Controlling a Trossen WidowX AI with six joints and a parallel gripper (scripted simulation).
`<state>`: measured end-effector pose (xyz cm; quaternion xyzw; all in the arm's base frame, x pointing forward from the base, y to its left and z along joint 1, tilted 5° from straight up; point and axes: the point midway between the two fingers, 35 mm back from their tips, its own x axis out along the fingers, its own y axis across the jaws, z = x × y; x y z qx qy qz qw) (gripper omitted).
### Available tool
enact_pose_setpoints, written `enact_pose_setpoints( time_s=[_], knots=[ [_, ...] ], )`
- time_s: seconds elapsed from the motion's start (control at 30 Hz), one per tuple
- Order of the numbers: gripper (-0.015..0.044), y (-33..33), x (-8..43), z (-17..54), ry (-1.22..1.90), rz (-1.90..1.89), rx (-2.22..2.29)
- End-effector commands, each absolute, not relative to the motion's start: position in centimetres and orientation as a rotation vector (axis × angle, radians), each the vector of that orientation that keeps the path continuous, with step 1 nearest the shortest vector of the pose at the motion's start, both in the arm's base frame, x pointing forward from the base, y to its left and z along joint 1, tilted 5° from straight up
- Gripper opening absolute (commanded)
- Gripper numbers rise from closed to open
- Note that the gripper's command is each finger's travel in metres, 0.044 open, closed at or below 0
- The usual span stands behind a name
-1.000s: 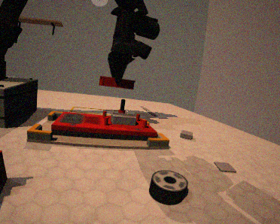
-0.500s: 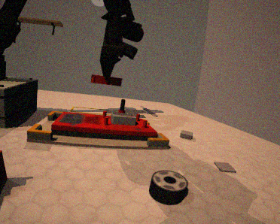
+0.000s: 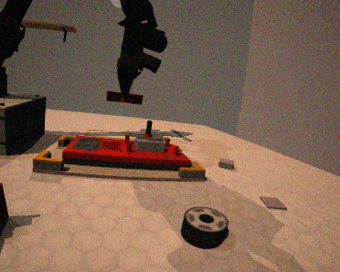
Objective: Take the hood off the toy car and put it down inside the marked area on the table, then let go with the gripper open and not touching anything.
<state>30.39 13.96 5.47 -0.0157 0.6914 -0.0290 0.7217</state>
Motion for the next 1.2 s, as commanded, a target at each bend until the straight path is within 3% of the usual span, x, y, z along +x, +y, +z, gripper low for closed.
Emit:
enact_pose_setpoints(
  time_s=[0.0, 1.17],
  knots=[
    [0.0, 13.9, 30.3, 5.1, 1.528, -0.069, -0.034],
    [0.0, 13.8, 30.6, 2.4, 1.528, -0.069, -0.034]
  ],
)
